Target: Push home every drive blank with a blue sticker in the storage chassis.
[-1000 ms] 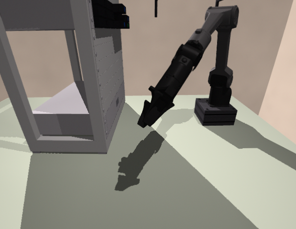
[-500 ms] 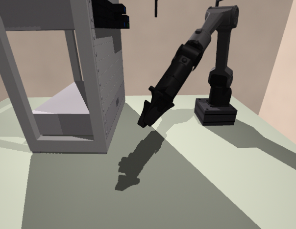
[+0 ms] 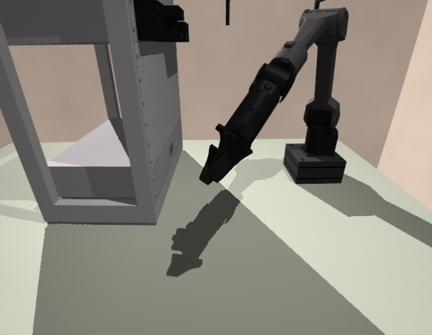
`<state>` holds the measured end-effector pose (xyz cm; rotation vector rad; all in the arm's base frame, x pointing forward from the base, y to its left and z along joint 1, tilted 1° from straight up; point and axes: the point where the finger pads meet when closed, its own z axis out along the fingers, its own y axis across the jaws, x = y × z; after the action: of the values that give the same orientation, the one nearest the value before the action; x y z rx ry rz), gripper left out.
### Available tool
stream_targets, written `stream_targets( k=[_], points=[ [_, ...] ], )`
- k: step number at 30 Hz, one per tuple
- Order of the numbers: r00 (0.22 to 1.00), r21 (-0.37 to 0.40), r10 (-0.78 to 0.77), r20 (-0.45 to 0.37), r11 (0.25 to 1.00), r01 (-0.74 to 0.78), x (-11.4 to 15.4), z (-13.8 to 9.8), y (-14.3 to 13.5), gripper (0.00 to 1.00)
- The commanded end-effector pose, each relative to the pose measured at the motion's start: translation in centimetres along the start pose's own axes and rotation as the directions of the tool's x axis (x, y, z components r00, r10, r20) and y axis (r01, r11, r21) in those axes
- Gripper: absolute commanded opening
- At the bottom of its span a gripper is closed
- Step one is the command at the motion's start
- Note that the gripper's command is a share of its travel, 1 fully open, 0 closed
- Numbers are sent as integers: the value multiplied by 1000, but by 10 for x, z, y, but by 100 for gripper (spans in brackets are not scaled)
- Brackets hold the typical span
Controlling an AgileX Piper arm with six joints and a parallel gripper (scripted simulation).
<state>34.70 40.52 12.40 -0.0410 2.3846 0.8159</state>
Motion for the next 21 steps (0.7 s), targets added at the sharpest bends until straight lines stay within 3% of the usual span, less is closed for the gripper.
stream_targets(
  k=[1, 11, 21],
  points=[
    [1000, 6, -1, 5, 1000, 1, -4, -3, -3, 100],
    [999, 67, -23, 40, 998, 20, -32, -25, -33, 100],
    [993, 219, -77, 90, 974, 56, -80, -87, -108, 100]
  ],
)
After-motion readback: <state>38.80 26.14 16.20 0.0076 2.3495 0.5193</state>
